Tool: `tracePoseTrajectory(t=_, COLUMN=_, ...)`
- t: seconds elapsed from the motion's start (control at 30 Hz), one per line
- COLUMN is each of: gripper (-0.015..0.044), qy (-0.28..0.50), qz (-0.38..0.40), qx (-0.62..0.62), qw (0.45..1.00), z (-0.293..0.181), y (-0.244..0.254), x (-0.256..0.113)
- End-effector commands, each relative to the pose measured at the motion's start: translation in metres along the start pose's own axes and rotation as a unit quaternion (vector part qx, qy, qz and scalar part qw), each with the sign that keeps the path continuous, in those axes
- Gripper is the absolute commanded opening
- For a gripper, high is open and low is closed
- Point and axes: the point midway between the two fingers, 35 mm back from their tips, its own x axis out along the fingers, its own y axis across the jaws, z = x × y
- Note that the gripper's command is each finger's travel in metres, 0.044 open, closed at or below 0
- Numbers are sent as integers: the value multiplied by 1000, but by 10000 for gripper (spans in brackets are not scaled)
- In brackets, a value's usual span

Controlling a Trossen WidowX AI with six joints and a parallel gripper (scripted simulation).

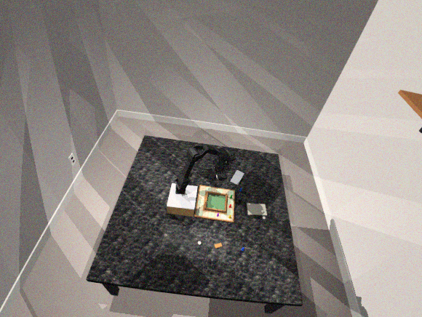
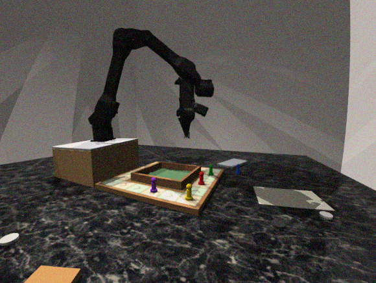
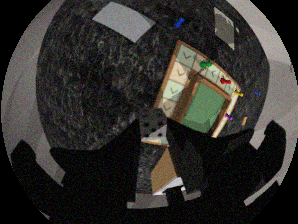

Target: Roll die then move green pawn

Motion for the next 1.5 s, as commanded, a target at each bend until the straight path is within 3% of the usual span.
tracePoseTrajectory(t=0.0, gripper=0, qy=3, qz=-4, qx=22, qw=1000, z=-3, y=-26, x=6)
tracePoseTrajectory(t=0.87, gripper=0, qy=4, qz=-12, qx=158, qw=987, z=-44, y=-156, x=31)
tracePoseTrajectory(t=1.07, gripper=0, qy=1, qz=-13, qx=165, qw=986, z=-47, y=-162, x=33)
tracePoseTrajectory(t=1.47, gripper=0, qy=-187, qz=-44, qx=157, qw=969, z=-33, y=-163, x=52)
